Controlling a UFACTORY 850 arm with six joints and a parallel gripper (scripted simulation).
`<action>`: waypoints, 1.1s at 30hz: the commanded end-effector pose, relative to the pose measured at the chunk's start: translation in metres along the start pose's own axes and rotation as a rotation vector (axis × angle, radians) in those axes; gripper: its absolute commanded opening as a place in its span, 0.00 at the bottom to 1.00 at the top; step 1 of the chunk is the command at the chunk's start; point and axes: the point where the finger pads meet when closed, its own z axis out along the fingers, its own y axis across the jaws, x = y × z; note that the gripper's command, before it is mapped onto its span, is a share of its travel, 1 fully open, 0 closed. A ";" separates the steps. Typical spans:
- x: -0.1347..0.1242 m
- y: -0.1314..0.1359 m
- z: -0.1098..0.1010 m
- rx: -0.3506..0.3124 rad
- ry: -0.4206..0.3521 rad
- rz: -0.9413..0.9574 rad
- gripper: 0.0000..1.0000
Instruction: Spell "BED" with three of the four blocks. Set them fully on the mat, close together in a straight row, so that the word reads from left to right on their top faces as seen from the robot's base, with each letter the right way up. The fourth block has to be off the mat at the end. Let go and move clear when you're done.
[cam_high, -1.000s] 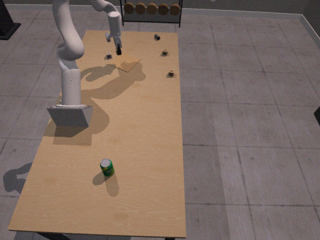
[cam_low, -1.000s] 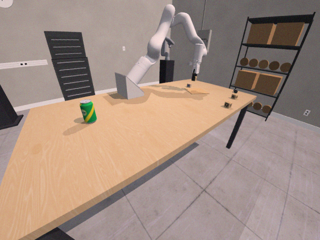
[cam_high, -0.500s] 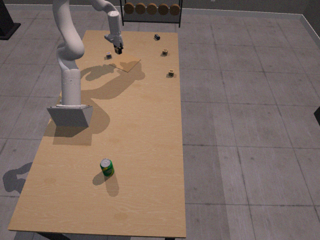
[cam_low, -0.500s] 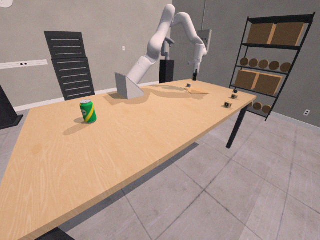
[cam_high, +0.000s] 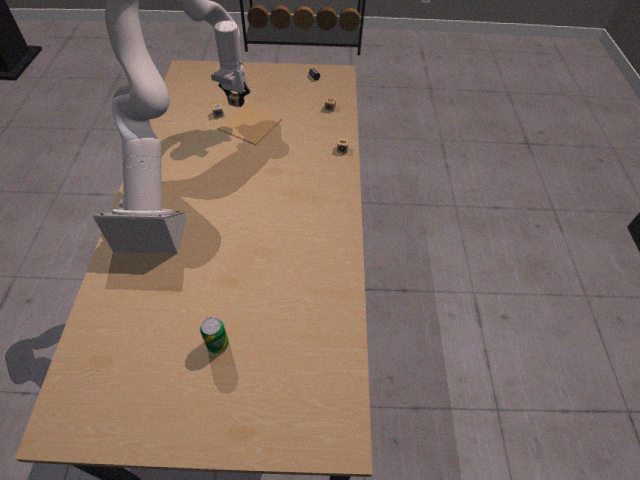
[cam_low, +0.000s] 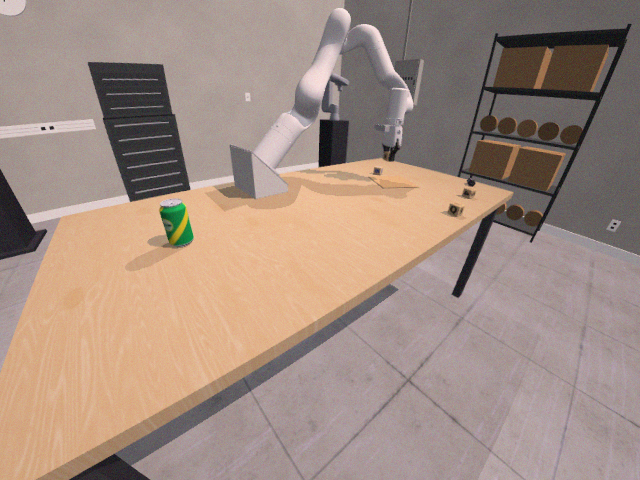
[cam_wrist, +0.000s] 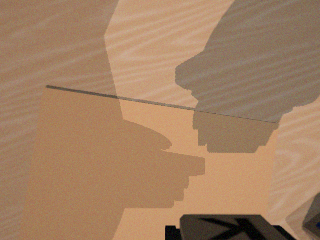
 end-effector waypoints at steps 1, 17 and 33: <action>-0.003 0.002 -0.001 -0.007 -0.013 -0.139 0.41; -0.009 0.009 -0.001 -0.004 -0.015 -0.610 0.41; -0.016 0.016 -0.001 0.000 -0.018 -1.079 0.41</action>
